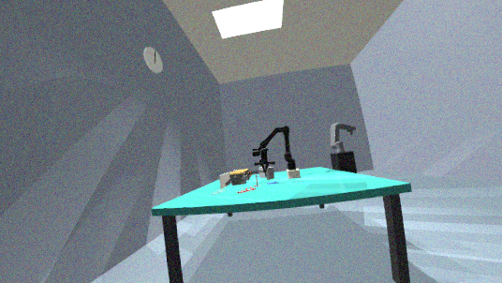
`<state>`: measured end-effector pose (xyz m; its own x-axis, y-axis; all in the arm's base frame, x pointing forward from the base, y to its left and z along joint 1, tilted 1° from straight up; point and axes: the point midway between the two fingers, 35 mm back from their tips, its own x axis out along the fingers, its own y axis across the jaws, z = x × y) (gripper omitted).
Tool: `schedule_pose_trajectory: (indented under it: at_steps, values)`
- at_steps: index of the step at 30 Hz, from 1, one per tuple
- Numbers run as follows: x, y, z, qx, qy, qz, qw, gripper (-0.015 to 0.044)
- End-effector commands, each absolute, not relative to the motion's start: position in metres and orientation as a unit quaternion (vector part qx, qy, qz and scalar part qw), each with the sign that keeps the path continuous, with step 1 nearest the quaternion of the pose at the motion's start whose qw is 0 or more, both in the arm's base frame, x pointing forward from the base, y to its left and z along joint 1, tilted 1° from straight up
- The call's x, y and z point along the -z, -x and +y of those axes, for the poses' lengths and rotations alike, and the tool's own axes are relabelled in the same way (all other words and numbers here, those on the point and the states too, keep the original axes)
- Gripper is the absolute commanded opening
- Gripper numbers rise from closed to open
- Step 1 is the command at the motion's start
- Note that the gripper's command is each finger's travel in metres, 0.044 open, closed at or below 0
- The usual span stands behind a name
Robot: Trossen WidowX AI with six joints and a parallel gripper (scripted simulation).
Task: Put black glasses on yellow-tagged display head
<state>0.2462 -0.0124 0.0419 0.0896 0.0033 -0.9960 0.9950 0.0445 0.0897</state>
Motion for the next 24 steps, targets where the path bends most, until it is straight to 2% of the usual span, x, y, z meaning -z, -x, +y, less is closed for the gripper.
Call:
schedule_pose_trajectory:
  at_steps: [1, 24]
  values:
    - [-0.040, -0.245, -0.013, 0.467, -0.508, 0.490, 0.532, 0.0000]
    - [-0.040, -0.271, -0.011, 0.463, -0.513, 0.486, 0.536, 0.0000]
